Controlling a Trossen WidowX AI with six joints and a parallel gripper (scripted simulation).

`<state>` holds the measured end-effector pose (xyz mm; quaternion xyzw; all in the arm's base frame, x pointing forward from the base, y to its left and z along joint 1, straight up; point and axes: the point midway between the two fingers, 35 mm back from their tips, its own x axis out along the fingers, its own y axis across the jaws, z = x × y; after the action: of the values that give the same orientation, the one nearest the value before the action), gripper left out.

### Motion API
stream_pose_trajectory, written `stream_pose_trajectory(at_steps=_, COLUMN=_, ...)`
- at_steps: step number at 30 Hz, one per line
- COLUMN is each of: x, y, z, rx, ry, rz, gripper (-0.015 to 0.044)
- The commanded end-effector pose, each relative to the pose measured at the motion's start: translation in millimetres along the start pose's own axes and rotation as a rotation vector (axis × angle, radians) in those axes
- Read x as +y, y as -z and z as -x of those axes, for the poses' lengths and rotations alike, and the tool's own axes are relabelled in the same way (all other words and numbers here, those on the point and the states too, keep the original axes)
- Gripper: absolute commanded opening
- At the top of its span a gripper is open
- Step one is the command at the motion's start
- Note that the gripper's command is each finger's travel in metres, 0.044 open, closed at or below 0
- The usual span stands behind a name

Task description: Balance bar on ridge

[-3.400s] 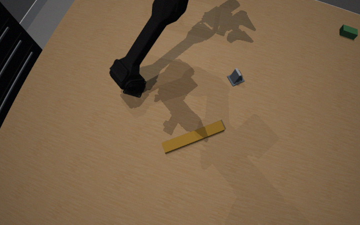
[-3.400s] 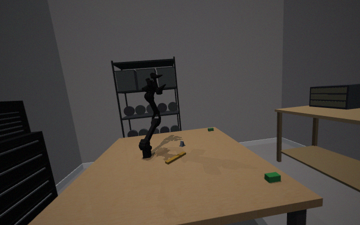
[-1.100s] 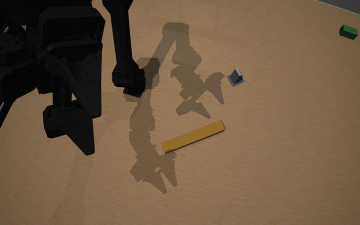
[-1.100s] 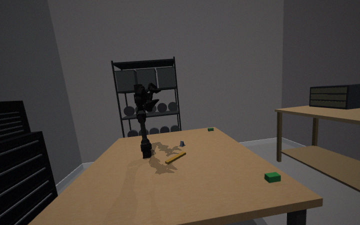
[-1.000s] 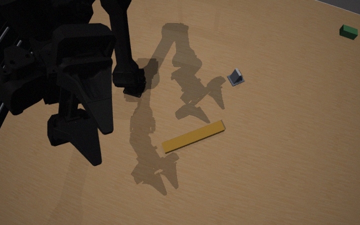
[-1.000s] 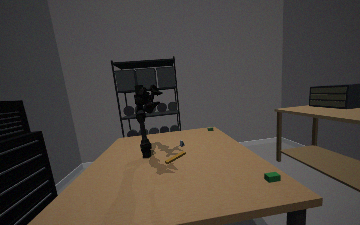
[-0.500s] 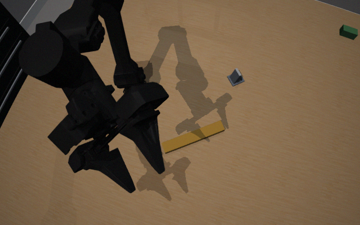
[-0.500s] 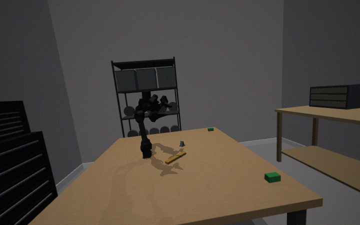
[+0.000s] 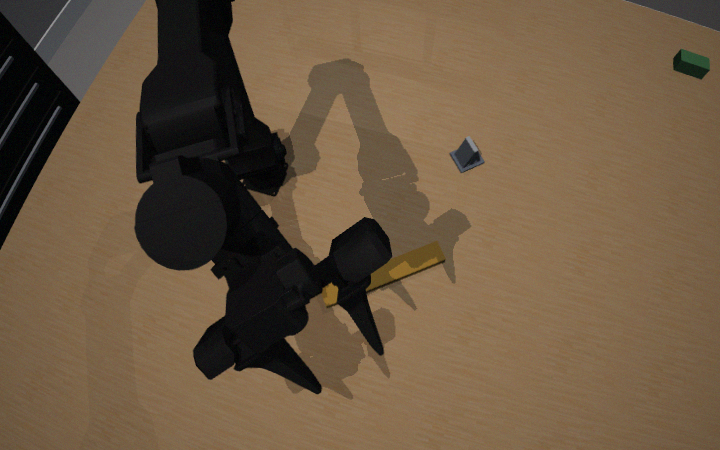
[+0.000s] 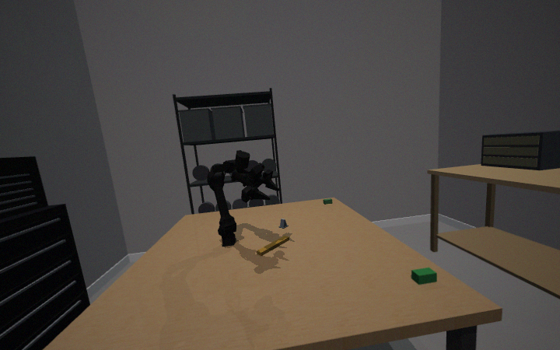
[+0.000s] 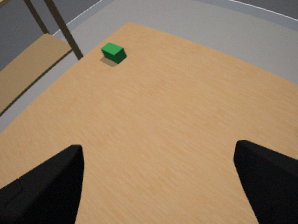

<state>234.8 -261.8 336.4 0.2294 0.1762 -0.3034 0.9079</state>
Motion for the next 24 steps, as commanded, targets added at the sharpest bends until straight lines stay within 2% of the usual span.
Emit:
stream_pose_trajectory(at_steps=1, x=1.0, y=21.8, z=-13.4, rx=0.086, ry=0.007, rz=0.094, gripper=0.0315)
stream_pose_trajectory(at_steps=13, x=9.0, y=93.7, z=-42.6, rx=0.374, ry=-0.029, rz=0.447, gripper=0.0315)
stream_pose_trajectory(at_steps=24, x=16.2, y=159.9, z=-50.9, rx=0.641, ry=-0.139, rz=0.803, gripper=0.0315)
